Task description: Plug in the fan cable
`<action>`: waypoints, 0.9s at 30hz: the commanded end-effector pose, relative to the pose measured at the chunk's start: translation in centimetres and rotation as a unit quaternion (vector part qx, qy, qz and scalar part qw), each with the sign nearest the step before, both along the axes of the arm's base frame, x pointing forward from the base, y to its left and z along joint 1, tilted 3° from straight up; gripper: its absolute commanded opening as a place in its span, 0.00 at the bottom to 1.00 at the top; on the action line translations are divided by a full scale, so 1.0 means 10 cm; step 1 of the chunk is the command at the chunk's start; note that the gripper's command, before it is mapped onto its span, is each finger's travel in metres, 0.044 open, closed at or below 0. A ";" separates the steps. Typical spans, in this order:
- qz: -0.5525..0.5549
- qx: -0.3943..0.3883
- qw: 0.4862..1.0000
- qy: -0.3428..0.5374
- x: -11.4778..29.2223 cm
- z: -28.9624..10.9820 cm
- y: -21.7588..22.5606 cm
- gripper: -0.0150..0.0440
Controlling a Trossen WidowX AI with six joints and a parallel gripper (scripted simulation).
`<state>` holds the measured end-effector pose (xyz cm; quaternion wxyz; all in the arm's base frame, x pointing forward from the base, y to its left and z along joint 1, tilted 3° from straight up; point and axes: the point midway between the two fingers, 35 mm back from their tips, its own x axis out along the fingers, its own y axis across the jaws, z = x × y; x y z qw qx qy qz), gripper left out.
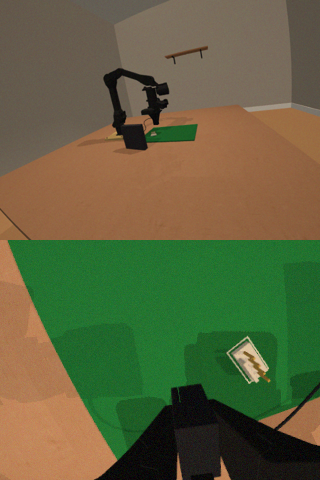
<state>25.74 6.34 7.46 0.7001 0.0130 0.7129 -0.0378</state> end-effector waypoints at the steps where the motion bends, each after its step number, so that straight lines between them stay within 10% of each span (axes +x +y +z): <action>1: 0.066 -0.001 0.998 0.000 0.01 0.03 -0.16 0.25; 27: 0.272 0.000 0.962 0.008 -0.02 0.03 -0.59 0.25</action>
